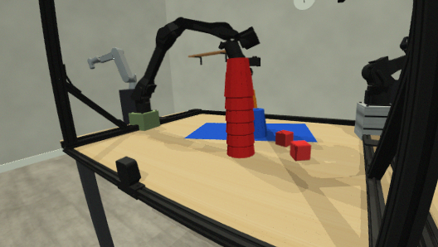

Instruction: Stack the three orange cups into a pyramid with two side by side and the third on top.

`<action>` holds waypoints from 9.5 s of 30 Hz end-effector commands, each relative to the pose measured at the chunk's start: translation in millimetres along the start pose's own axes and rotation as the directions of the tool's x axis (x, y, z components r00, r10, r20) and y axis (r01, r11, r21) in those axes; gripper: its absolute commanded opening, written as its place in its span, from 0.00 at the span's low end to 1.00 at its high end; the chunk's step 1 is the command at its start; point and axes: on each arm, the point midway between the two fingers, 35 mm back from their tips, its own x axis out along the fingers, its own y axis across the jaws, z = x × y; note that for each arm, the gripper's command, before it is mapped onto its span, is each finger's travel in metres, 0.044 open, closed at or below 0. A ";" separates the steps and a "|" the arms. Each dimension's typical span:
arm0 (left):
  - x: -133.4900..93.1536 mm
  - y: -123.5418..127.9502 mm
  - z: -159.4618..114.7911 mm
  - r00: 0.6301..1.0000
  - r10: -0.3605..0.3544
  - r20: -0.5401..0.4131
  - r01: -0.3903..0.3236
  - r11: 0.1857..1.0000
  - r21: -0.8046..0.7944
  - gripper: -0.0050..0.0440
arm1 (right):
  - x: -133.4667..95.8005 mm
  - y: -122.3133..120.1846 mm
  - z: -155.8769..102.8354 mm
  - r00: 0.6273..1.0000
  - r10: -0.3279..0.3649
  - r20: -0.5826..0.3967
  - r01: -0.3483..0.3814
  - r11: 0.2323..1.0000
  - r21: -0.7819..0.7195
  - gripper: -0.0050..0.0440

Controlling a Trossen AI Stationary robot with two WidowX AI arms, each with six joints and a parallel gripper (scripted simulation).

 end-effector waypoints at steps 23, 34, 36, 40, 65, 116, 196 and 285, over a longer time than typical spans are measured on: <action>4.5 0.0 -1.6 1.000 0.002 -0.009 -0.002 1.000 -0.002 0.56 | 0.0 -0.3 -1.0 1.000 -0.003 -0.003 0.003 1.000 0.006 0.10; -3.1 0.0 1.0 1.000 0.002 -0.009 -0.002 1.000 -0.002 0.10 | 0.0 -0.3 -1.0 1.000 -0.003 -0.003 0.003 1.000 0.006 0.10; -3.1 0.0 1.0 1.000 0.002 -0.009 -0.002 1.000 -0.002 0.10 | 0.0 -0.3 -1.0 1.000 -0.003 -0.003 0.003 1.000 0.006 0.10; -3.1 0.0 1.0 1.000 0.002 -0.009 -0.002 1.000 -0.002 0.10 | 0.0 -0.3 -1.0 1.000 -0.003 -0.003 0.003 1.000 0.006 0.10; -49.2 -0.1 13.7 1.000 0.002 -0.009 -0.002 1.000 -0.002 0.10 | 0.0 -0.3 -1.0 1.000 -0.003 -0.003 0.003 1.000 0.006 0.10; -115.0 -0.3 -46.9 1.000 0.002 -0.008 -0.002 1.000 -0.002 0.10 | 0.0 -0.3 -1.0 1.000 -0.003 -0.003 0.003 1.000 0.006 0.10; 34.8 -0.2 -107.3 1.000 0.002 -0.009 -0.002 1.000 -0.002 0.10 | 0.0 -0.3 -1.0 1.000 -0.003 -0.003 0.003 1.000 0.006 0.10; 31.3 -0.1 -103.8 1.000 0.003 0.007 -0.003 1.000 0.001 0.85 | 0.0 -0.3 -1.0 1.000 -0.003 -0.003 0.003 1.000 0.006 0.10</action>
